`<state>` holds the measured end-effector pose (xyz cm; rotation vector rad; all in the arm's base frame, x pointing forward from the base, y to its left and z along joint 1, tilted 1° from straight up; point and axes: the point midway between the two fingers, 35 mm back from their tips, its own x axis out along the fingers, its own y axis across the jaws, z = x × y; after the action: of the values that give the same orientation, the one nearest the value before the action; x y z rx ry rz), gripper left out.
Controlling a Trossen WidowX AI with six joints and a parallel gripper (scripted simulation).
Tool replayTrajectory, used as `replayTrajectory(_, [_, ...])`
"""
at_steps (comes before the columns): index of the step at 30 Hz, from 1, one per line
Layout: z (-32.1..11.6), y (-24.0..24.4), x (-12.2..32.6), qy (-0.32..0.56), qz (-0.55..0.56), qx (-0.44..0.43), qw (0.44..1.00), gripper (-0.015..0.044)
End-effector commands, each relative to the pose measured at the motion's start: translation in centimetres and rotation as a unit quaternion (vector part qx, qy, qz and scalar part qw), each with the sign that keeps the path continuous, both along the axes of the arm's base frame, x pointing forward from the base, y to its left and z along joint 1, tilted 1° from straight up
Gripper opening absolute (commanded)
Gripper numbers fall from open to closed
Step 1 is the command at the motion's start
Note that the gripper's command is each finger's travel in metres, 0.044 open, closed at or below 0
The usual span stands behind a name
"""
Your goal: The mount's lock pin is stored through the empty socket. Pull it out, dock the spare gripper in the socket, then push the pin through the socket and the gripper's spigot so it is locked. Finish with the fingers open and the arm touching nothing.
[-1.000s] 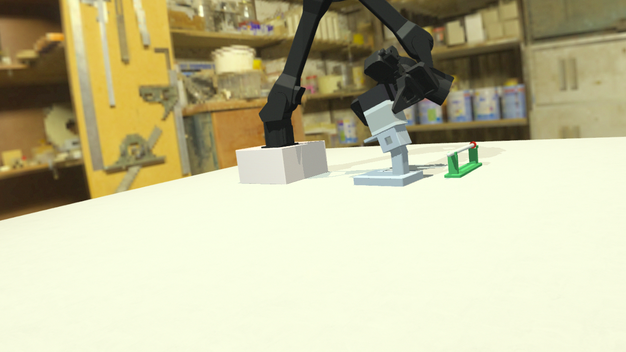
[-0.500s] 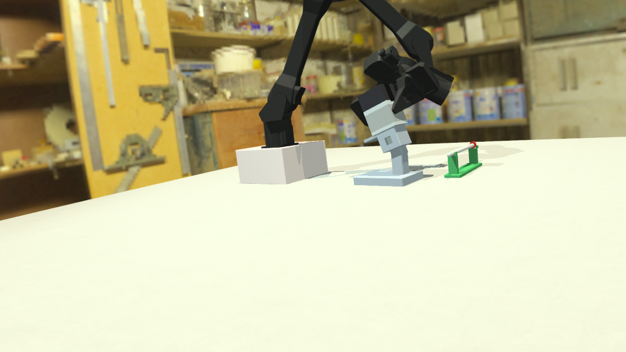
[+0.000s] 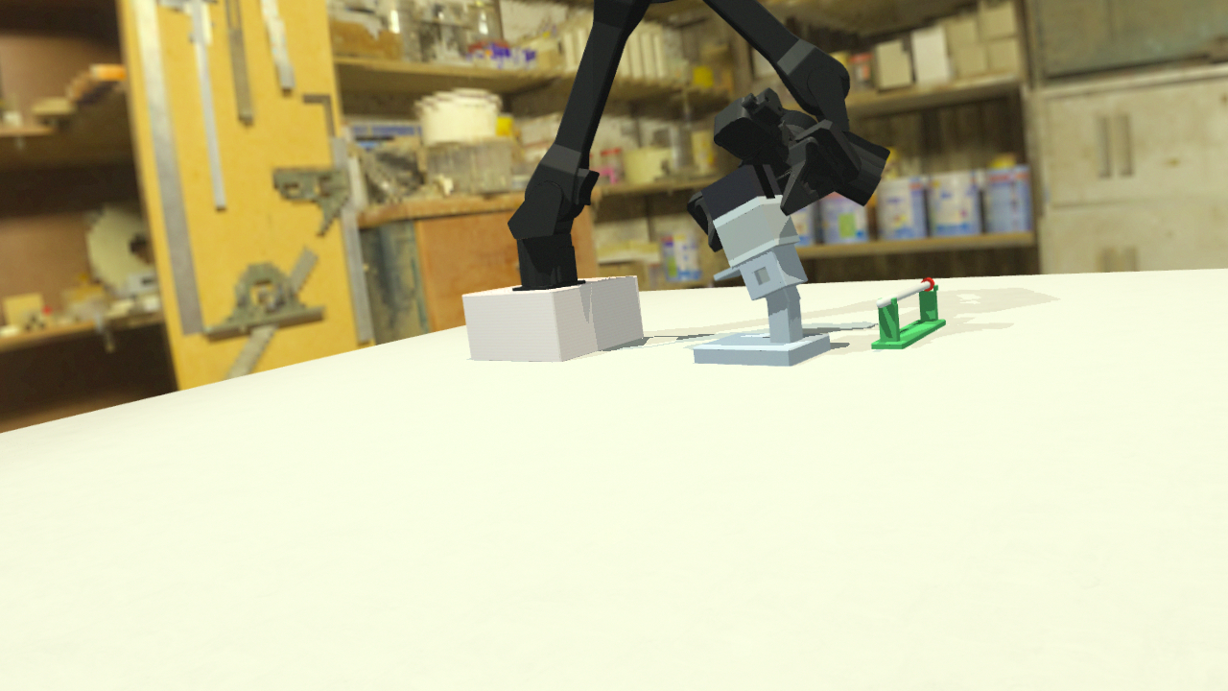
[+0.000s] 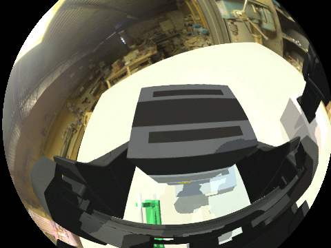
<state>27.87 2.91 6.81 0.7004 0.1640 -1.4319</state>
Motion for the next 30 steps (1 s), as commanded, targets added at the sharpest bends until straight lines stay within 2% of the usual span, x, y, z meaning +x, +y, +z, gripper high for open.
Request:
replayTrajectory(1, [0.7, 0.0, -0.2, -0.001, 0.000, 0.000, 1.000, 0.0440])
replayTrajectory(30, [6.9, -0.5, -2.5, 0.009, 0.007, -0.011, 1.000, 0.0440])
